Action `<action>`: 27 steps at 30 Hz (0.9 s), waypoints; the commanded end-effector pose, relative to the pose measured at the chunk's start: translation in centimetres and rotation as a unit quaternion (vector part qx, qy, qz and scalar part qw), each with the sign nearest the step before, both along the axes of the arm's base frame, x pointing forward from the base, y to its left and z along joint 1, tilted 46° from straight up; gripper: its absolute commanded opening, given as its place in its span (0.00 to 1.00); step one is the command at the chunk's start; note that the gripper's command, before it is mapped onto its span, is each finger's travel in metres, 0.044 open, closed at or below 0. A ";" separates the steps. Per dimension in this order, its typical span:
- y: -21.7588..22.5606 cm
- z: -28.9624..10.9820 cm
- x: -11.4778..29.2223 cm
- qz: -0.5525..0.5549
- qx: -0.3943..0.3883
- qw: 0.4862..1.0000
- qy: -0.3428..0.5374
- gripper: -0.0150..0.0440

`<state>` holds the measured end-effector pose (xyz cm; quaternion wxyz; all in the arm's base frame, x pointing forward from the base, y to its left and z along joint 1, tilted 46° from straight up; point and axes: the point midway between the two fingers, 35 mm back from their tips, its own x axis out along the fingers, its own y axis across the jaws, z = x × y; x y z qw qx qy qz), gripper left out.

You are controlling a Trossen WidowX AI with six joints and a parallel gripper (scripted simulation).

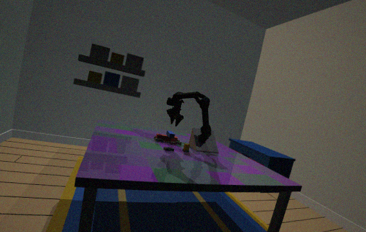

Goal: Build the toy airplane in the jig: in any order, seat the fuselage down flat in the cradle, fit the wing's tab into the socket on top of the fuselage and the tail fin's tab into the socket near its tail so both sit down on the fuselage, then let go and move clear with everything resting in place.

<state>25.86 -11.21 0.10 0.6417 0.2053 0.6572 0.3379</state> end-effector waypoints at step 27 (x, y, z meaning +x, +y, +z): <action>19.1 11.0 -8.0 0.003 0.006 1.000 -0.005 1.00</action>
